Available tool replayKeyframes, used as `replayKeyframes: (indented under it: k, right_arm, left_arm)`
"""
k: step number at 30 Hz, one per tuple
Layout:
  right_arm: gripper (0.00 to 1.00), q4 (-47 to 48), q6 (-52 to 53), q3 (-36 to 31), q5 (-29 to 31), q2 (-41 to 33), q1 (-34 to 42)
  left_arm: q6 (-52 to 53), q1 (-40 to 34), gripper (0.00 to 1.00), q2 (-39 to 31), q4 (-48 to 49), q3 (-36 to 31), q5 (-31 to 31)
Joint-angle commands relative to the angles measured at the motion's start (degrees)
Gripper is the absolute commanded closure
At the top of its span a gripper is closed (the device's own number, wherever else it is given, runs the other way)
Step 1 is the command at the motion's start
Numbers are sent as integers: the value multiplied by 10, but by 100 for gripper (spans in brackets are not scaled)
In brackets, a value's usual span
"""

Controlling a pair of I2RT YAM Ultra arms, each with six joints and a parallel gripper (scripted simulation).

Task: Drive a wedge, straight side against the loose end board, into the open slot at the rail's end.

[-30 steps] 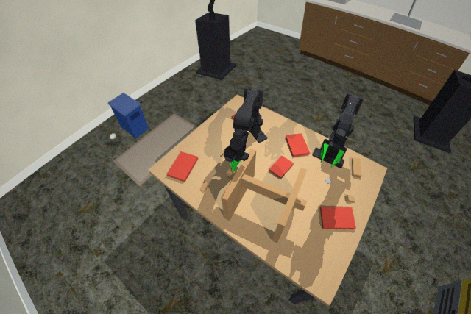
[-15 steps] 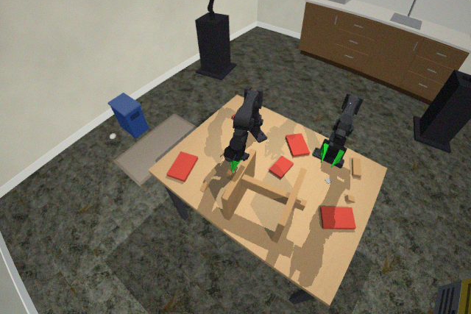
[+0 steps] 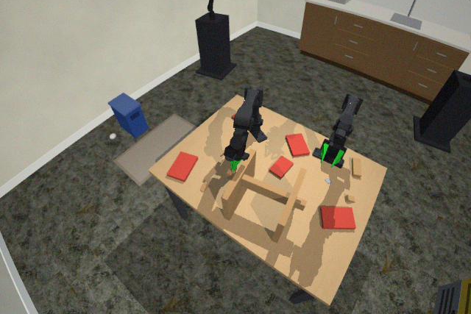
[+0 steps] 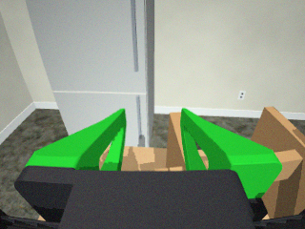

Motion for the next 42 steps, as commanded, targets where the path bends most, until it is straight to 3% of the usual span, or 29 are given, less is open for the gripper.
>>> replayKeyframes:
  k: [1,18,19,29,42]
  right_arm:
    - [100,-84,-2,-37,-13,34,-8]
    - [100,-83,-2,-37,-13,34,-8]
    - [100,14,4,15,4,-26,-4]
    - [100,14,4,17,2,-25,-4]
    - [100,-53,8,59,6,-37,3]
  left_arm:
    - [3,-6,56,0,2,3,-3]
    - [3,-6,56,0,2,3,-3]
    - [3,-6,56,0,2,3,-3]
    - [3,-6,56,0,2,3,-3]
    - [3,-6,56,0,2,3,-3]
